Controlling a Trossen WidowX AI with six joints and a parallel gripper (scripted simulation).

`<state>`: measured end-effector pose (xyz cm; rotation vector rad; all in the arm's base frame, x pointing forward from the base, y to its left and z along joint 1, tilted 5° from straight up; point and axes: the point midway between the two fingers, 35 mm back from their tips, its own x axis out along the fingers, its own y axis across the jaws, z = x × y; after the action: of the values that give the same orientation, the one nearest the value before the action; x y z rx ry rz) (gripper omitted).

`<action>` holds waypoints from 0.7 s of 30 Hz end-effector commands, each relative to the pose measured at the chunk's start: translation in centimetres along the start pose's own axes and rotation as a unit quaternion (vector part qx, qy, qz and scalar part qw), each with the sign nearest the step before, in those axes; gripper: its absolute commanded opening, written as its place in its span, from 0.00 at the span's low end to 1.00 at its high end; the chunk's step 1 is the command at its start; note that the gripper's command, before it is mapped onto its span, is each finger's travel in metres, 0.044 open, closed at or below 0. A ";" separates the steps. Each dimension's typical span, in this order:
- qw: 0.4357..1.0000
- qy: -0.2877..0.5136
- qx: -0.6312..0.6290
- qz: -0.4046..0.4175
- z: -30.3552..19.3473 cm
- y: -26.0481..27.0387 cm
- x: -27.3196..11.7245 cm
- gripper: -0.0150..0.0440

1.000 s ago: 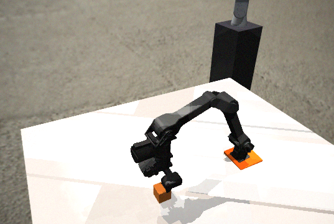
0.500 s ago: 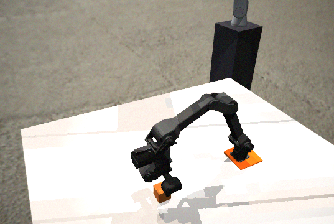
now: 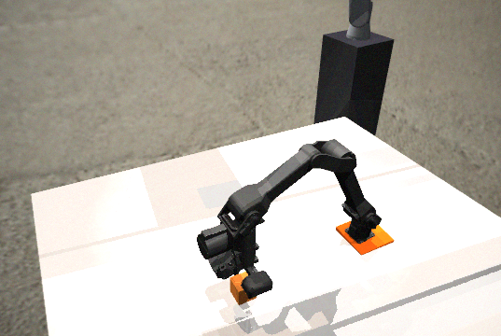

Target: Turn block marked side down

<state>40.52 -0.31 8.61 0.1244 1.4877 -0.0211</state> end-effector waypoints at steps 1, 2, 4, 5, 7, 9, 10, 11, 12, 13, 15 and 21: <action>1.000 0.001 0.002 0.002 -0.1 0.1 0.2 0.73; 1.000 0.001 0.002 0.002 -0.1 0.1 0.2 0.69; 1.000 0.001 0.002 0.002 -0.1 0.1 0.2 0.60; 1.000 0.001 0.002 0.002 -0.1 0.1 0.2 0.59; 1.000 0.001 0.002 0.002 -0.1 0.1 0.2 0.57; 1.000 0.001 0.002 0.002 -0.1 0.1 0.2 0.54; 1.000 0.001 0.002 0.002 -0.1 0.1 0.2 0.53; 1.000 0.001 0.002 0.002 -0.1 0.1 0.2 0.52; 1.000 0.001 0.002 0.002 -0.1 0.1 0.2 0.51; 1.000 0.001 0.002 0.002 -0.1 0.1 0.2 0.50; 1.000 0.001 0.002 0.002 -0.1 0.1 0.2 0.48; 1.000 0.001 0.002 0.002 -0.1 0.1 0.2 0.41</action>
<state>40.47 -0.29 8.46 0.1250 1.4897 -0.0209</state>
